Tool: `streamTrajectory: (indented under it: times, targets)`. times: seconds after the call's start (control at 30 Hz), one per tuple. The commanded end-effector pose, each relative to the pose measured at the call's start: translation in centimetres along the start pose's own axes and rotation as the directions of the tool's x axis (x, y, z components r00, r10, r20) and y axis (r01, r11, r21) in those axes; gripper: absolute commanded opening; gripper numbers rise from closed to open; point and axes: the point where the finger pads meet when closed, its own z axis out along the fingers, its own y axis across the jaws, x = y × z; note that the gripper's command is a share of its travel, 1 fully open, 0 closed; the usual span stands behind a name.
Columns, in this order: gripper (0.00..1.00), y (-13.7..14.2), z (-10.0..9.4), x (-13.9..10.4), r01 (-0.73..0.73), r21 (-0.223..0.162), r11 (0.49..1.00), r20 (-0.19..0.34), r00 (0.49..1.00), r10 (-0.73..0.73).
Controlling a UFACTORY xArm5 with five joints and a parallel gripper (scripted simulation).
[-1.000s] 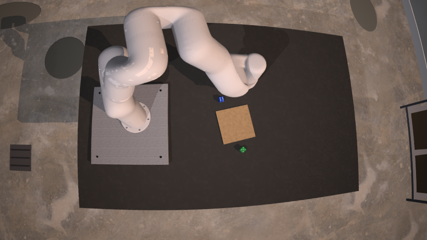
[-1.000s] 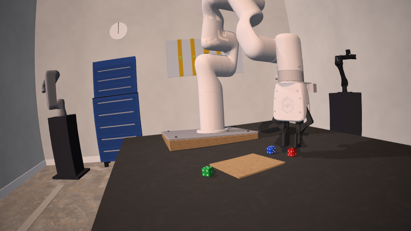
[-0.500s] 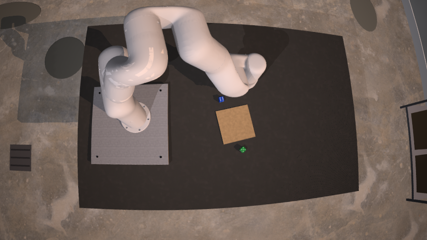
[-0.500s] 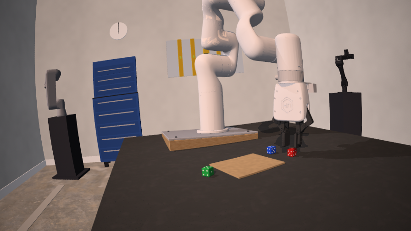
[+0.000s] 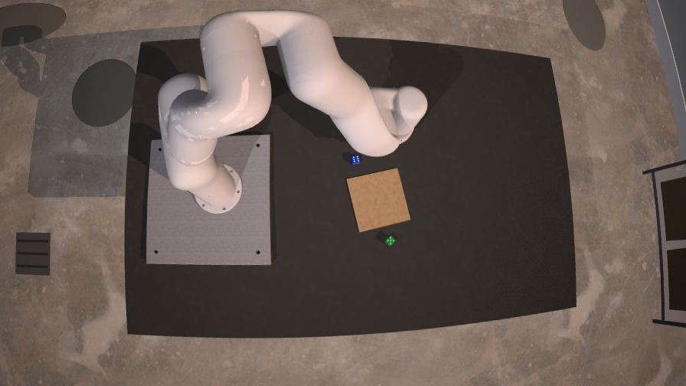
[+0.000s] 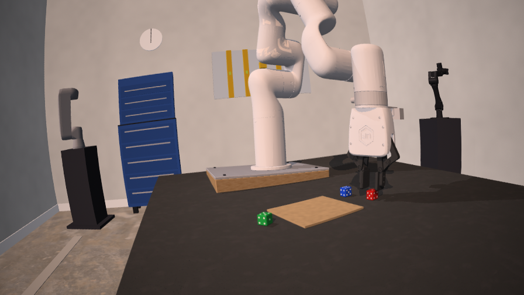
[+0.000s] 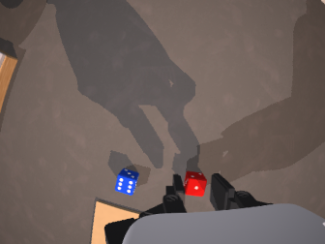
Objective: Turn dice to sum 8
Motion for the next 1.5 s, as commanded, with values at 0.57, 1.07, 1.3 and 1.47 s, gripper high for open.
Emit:
streamTrajectory:
  times: [0.57,1.07,1.3,1.47]
  targets:
    - [0.36,0.2,2.0,0.1,0.000,-0.003,1.000,0.001,1.000,0.000]
    - [0.36,0.2,2.0,0.1,0.000,-0.003,1.000,0.001,1.000,0.000]
    - [0.36,0.2,2.0,0.1,0.000,-0.003,1.000,0.001,1.000,0.000]
    - [0.36,0.2,2.0,0.1,0.000,-0.003,1.000,0.001,1.000,0.000]
